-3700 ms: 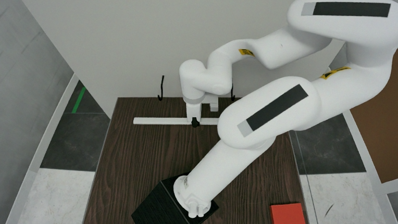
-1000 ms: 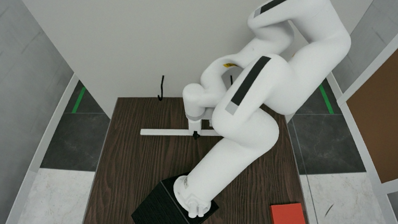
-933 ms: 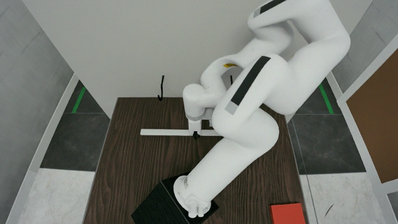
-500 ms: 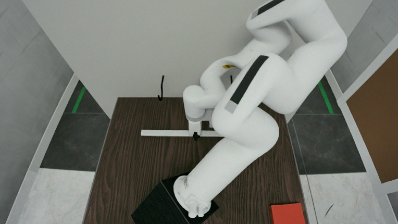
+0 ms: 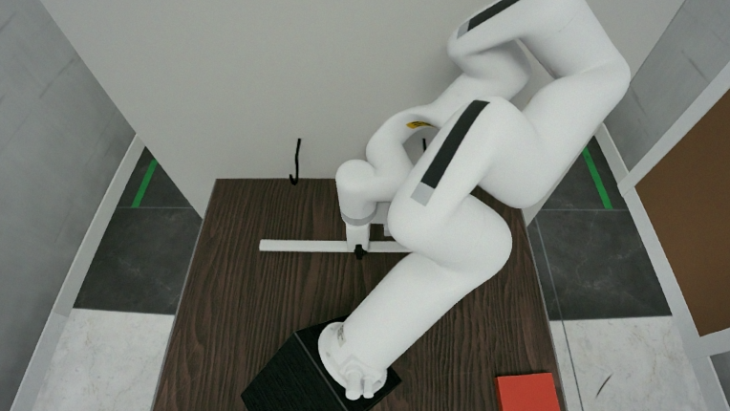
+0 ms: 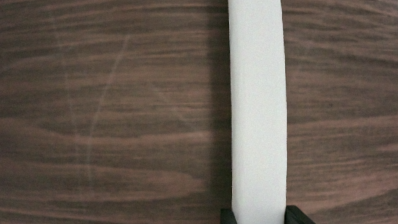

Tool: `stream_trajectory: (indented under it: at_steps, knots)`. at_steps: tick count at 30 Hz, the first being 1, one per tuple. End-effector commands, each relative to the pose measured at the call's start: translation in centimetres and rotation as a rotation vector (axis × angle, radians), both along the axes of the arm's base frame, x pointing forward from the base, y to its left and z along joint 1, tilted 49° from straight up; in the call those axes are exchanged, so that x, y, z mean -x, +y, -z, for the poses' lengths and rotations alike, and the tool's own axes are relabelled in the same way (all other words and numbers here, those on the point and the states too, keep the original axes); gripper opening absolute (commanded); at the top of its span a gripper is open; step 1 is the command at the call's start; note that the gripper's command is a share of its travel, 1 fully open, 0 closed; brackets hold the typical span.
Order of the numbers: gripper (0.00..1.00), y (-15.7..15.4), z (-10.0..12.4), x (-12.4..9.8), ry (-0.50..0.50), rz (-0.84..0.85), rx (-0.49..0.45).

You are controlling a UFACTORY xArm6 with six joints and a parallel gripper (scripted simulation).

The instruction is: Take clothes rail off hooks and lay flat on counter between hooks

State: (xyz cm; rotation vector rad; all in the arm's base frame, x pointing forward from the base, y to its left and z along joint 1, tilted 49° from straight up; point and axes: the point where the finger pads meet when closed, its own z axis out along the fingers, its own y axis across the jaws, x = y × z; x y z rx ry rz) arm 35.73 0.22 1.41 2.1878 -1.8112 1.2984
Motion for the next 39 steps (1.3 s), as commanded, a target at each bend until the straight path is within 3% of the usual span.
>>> stream_trajectory:
  at_steps: [1,36,37,39]
  knots:
    - [0.0,-0.02,0.09,-0.11,-0.001,-0.001,-0.001]
    - [0.0,-0.43,0.62,-0.58,-0.001,-0.001,-0.001]
    - [1.0,-0.43,0.62,-0.58,-0.001,-0.001,-0.001]
    - [1.0,-0.43,0.63,-0.58,-0.001,-0.001,-0.001]
